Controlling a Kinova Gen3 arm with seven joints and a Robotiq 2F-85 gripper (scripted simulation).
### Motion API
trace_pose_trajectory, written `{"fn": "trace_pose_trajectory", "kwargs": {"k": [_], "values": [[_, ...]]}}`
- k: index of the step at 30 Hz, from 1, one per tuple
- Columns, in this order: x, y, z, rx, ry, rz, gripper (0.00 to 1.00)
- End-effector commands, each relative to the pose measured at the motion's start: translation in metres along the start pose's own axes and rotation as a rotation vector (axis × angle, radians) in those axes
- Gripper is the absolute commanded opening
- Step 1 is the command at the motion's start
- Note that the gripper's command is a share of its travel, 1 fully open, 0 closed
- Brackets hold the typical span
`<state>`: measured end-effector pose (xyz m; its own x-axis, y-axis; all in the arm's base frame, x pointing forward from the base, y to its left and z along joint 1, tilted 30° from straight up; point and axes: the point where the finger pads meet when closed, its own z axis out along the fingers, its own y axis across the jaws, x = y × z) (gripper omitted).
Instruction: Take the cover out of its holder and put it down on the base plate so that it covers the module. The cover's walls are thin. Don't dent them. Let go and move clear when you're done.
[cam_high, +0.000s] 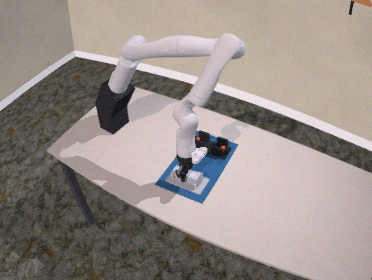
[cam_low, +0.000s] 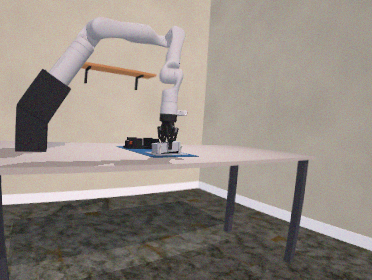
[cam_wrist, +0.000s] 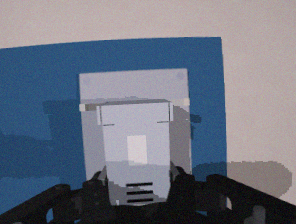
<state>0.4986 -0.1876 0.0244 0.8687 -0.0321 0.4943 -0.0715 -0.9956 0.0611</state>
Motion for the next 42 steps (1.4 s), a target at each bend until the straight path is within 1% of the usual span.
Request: {"fn": "trace_pose_trajectory", "kwargs": {"k": [1,31,42], "values": [[0.0018,0.0002,-0.0006,0.000,0.003,-0.001,0.00],[0.0043,0.0002,-0.0014,0.002,0.006,-0.004,0.00],[0.0023,0.0002,0.0052,0.002,0.006,-0.004,0.00]]}}
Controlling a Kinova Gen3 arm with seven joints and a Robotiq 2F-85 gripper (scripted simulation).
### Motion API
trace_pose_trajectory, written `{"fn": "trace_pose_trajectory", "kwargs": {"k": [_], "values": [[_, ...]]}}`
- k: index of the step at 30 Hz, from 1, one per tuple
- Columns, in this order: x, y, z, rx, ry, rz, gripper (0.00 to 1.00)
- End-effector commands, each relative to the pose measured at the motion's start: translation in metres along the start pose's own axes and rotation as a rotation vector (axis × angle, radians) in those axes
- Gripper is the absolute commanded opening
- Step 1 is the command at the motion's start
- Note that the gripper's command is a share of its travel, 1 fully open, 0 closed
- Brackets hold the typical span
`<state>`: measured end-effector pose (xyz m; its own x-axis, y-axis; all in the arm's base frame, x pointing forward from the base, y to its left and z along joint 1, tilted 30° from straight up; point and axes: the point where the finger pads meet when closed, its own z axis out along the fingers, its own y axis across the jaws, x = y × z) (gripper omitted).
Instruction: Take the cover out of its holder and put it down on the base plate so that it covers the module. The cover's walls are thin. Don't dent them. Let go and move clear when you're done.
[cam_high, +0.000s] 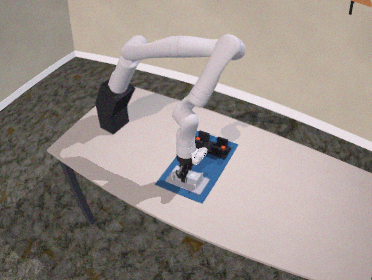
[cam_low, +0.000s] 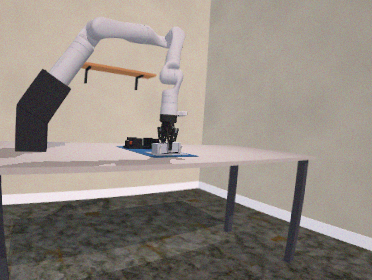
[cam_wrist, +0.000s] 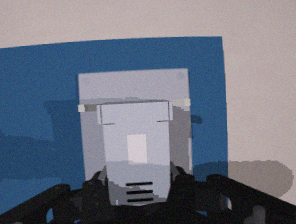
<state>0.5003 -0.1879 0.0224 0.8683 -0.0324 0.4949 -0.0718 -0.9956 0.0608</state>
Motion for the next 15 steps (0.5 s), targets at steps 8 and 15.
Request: {"fn": "trace_pose_trajectory", "kwargs": {"k": [8,15], "values": [[0.0013,0.0002,0.0013,0.000,0.002,0.000,0.00],[0.0036,0.0002,0.0033,0.001,0.005,-0.004,0.00]]}}
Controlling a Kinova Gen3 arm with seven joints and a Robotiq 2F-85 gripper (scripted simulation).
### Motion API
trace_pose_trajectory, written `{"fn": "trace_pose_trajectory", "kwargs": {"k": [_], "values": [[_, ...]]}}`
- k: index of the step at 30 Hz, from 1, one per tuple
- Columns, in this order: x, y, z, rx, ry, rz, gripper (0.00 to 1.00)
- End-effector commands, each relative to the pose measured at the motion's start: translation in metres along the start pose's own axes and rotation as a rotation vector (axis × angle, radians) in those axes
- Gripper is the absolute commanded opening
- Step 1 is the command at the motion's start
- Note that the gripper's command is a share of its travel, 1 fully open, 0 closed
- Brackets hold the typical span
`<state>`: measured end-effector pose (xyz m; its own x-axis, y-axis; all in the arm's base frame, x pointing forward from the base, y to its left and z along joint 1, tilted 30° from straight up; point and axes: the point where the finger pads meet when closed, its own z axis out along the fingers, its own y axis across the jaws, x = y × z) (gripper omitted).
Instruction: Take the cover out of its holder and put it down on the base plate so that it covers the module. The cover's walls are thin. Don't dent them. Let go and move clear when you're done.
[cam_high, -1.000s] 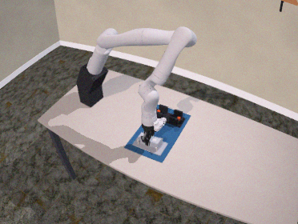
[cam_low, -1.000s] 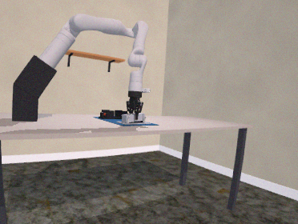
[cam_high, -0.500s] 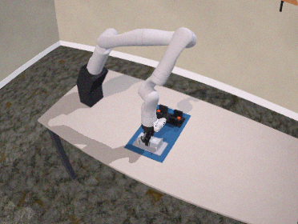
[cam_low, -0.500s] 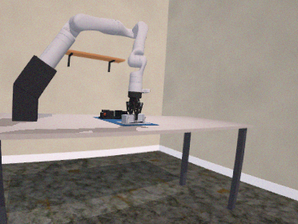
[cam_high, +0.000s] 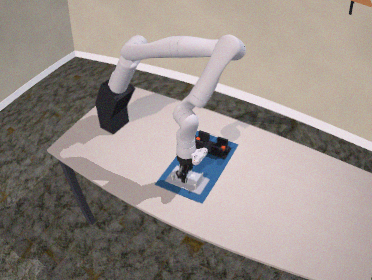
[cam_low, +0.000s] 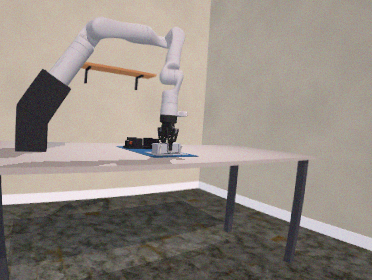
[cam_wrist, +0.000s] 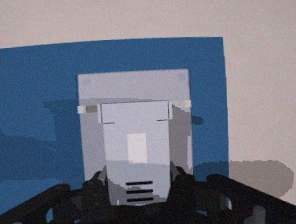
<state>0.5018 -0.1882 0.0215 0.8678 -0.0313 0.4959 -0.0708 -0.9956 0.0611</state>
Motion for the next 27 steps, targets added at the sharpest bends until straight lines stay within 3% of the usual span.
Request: {"fn": "trace_pose_trajectory", "kwargs": {"k": [1,27], "values": [[0.0030,0.0001,0.0020,0.001,0.004,-0.004,0.00],[0.0021,0.0005,0.0010,0.000,0.003,-0.002,0.00]]}}
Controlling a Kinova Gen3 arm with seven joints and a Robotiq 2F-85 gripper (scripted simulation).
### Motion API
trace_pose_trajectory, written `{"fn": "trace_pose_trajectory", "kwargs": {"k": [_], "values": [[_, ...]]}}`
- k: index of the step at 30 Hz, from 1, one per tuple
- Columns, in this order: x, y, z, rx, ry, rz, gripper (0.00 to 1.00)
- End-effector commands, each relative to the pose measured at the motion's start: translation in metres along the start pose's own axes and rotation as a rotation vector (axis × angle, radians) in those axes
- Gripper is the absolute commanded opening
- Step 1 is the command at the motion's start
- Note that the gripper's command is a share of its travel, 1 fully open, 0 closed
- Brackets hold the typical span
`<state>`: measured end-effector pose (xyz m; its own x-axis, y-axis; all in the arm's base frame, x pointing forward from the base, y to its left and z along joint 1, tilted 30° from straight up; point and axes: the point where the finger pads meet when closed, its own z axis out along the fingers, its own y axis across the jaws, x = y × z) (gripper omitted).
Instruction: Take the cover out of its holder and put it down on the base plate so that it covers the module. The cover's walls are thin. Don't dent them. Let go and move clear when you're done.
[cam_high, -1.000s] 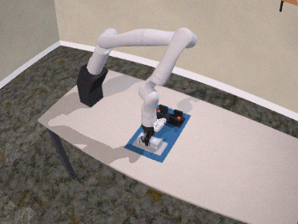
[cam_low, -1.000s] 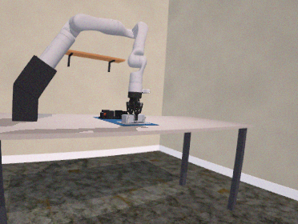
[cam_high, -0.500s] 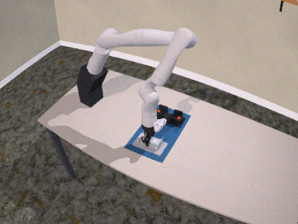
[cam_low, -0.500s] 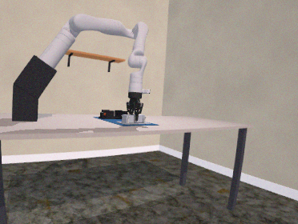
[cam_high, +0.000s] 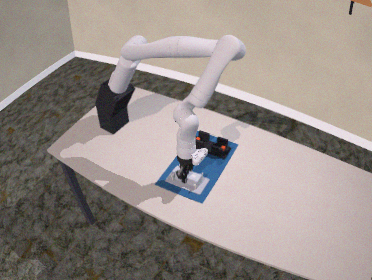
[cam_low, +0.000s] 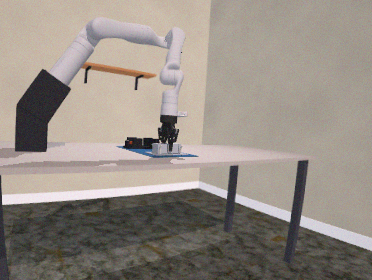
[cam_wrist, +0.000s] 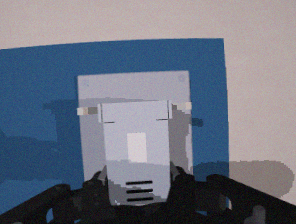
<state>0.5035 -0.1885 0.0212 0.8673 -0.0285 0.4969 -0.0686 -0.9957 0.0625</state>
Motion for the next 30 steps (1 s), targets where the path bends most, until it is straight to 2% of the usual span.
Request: {"fn": "trace_pose_trajectory", "kwargs": {"k": [1,30], "values": [[0.0009,0.0002,0.0002,0.000,0.002,0.000,0.00],[0.0021,-0.0001,0.0022,0.001,0.003,-0.001,0.00]]}}
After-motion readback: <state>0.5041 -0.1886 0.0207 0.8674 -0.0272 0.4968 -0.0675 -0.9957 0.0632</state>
